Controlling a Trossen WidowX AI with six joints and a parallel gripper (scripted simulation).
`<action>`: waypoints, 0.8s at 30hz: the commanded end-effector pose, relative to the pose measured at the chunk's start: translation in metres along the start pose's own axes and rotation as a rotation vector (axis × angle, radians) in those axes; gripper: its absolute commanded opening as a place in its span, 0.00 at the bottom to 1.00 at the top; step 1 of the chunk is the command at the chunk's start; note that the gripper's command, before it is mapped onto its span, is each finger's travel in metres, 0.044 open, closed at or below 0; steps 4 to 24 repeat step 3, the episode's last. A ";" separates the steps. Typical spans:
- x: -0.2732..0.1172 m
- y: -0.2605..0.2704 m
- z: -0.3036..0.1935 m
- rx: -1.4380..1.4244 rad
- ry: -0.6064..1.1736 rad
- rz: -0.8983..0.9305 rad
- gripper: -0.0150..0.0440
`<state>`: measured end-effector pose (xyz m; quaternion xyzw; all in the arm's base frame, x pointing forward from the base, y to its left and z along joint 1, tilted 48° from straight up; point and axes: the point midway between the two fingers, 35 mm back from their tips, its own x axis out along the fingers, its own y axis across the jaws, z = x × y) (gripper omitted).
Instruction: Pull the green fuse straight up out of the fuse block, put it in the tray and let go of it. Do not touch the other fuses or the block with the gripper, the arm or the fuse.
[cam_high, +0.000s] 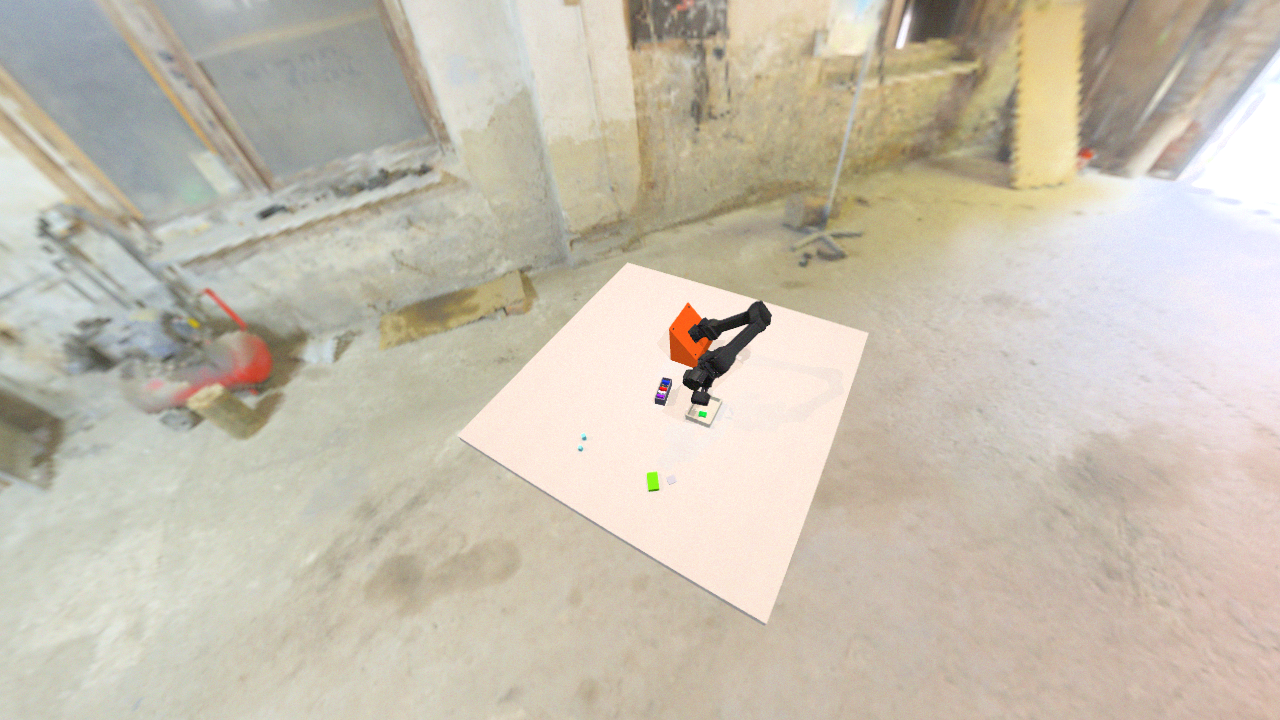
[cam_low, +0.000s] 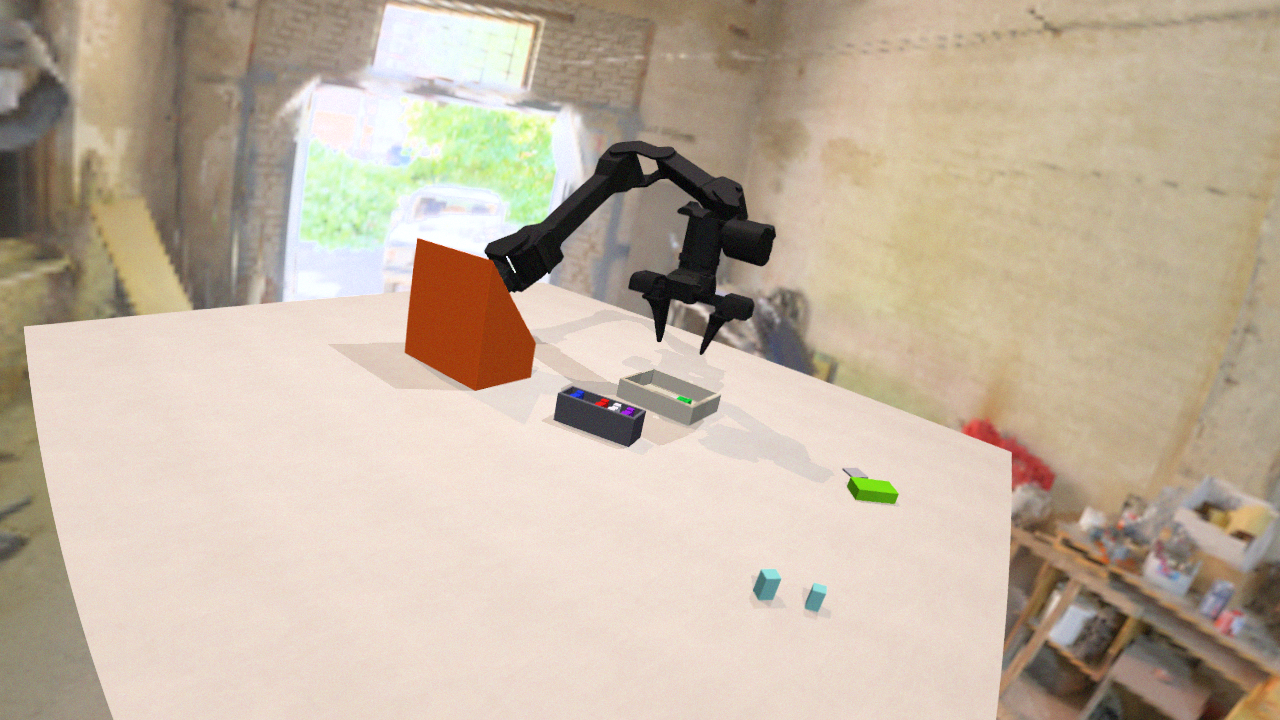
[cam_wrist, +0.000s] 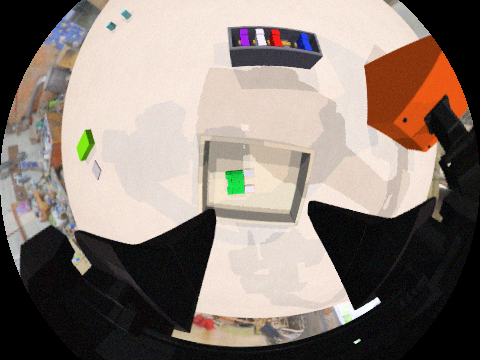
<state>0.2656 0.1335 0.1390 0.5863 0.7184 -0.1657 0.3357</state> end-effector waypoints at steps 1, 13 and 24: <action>0.000 0.000 0.000 0.001 0.000 0.000 0.81; 0.000 0.000 0.000 0.001 0.000 0.000 0.81; 0.000 0.000 0.000 0.001 0.000 0.000 0.81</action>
